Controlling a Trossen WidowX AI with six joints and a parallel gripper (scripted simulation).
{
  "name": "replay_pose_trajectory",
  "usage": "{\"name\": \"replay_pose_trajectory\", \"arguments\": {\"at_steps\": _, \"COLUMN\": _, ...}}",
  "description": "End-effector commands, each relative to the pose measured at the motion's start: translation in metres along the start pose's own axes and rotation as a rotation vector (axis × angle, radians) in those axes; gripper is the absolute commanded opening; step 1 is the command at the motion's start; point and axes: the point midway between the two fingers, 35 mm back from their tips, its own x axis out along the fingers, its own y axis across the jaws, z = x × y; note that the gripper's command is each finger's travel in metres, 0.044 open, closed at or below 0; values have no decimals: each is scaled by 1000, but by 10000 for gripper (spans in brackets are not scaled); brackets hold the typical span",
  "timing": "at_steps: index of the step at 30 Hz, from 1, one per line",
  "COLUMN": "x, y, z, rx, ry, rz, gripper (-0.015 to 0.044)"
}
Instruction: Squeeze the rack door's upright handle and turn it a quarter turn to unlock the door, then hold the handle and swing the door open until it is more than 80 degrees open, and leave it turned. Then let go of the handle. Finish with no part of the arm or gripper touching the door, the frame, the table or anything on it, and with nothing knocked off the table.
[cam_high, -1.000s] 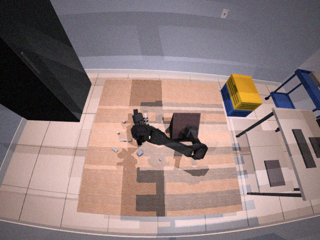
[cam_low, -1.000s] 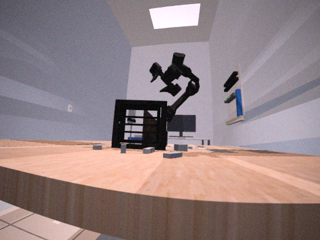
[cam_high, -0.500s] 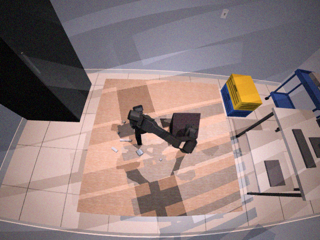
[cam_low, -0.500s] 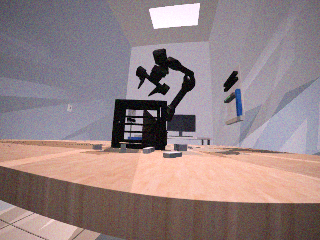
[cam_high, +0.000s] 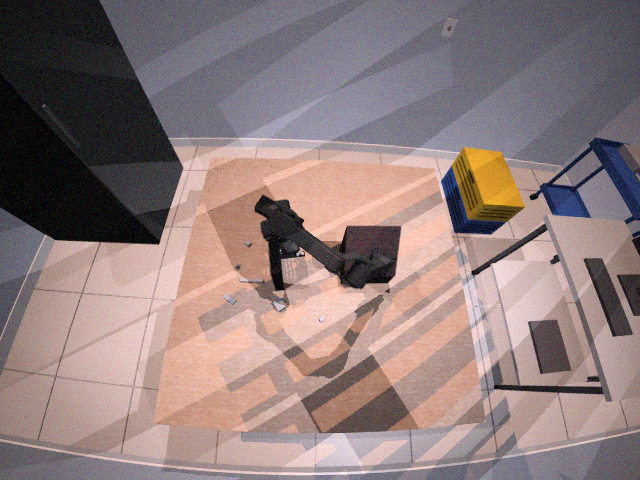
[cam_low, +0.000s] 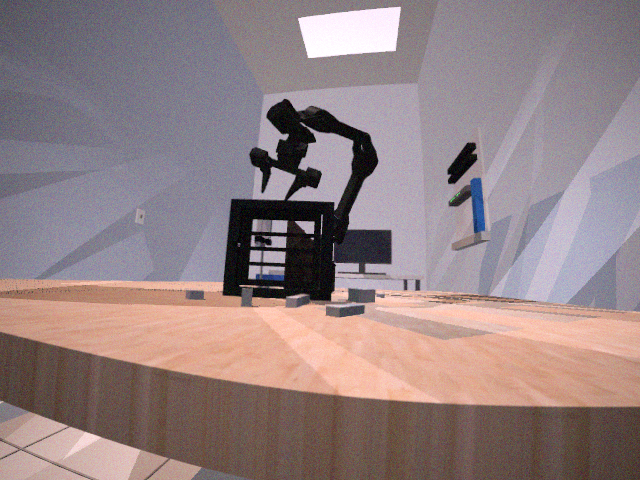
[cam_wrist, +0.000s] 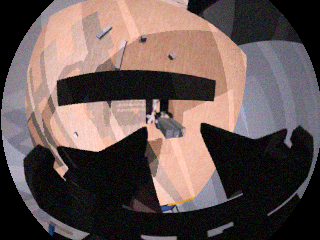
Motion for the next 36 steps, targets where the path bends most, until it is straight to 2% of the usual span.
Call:
{"name": "replay_pose_trajectory", "arguments": {"at_steps": 1, "x": 6, "y": -7, "z": -7, "rx": 26, "ry": 21, "rz": 60, "gripper": 288}}
{"name": "replay_pose_trajectory", "arguments": {"at_steps": 15, "x": 20, "y": -24, "z": -30, "rx": 116, "ry": 74, "rz": 292, "gripper": 288}}
{"name": "replay_pose_trajectory", "arguments": {"at_steps": 36, "x": 48, "y": -17, "z": -30, "rx": 117, "ry": 75, "rz": 295, "gripper": 288}}
